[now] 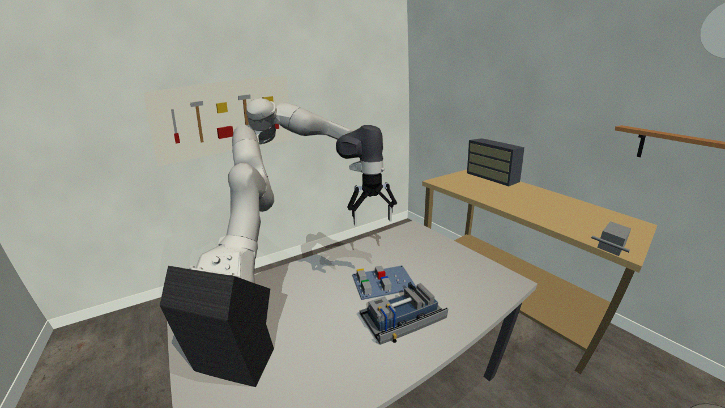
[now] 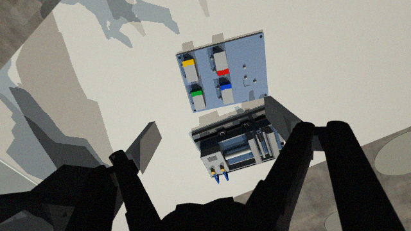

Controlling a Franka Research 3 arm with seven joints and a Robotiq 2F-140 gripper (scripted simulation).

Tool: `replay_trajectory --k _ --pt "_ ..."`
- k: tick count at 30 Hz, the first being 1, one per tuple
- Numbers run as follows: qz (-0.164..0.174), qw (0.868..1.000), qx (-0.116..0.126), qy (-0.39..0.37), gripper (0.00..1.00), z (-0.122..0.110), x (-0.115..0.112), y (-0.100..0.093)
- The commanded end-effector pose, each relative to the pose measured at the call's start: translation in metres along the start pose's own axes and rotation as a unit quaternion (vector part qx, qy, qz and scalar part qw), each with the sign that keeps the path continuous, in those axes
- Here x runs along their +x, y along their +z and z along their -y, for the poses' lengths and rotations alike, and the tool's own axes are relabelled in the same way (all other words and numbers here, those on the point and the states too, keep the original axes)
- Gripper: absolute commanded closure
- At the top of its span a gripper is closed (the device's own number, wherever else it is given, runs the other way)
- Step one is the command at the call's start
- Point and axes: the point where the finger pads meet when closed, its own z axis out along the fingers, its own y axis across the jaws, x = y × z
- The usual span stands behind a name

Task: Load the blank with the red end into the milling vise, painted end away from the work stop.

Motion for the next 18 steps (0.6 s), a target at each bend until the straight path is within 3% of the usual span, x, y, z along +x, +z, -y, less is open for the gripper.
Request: replay_trajectory --k 1,18 --pt "0.000 1.000 -0.001 0.004 0.00 -0.0005 -0.0010 -0.0006" --pt "0.000 1.000 -0.001 0.004 0.00 -0.0013 -0.0068 -0.0007"
